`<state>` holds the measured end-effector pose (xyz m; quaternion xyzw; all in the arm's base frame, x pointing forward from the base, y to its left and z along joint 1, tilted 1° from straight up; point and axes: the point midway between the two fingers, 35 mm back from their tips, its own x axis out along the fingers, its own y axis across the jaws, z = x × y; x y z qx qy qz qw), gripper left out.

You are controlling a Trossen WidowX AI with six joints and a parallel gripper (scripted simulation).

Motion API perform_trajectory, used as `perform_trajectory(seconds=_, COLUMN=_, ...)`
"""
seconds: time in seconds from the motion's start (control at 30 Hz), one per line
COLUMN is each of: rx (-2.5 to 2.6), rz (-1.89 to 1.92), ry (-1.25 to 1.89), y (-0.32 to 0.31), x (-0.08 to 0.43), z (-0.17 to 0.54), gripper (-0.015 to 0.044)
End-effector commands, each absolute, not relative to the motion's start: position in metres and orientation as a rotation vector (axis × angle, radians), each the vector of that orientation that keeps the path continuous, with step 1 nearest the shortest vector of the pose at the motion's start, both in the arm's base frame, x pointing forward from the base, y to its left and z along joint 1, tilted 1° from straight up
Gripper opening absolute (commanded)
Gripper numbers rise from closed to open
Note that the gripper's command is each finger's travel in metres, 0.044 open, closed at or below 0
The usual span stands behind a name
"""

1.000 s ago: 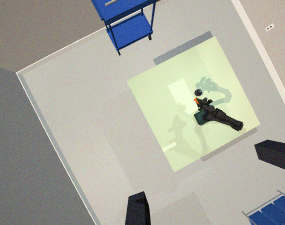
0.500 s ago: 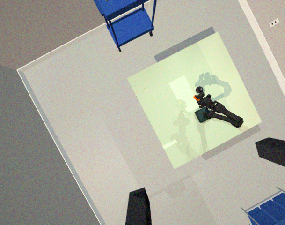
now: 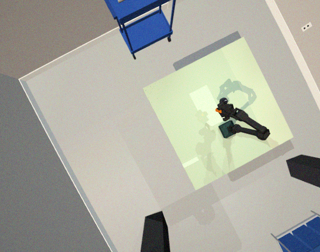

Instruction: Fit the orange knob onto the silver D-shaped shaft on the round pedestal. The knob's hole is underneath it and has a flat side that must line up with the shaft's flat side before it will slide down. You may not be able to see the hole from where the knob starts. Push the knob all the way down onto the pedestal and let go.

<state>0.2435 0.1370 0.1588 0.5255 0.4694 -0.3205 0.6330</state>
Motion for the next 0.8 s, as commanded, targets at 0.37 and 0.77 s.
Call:
perform_trajectory(seconds=0.37, rx=1.079, rz=-0.926, ry=1.249, y=0.140, x=0.253, z=0.141, gripper=0.0000)
perform_trajectory(seconds=0.77, rx=1.046, rz=-0.979, ry=1.295, y=0.144, x=0.261, z=0.103, gripper=0.0000)
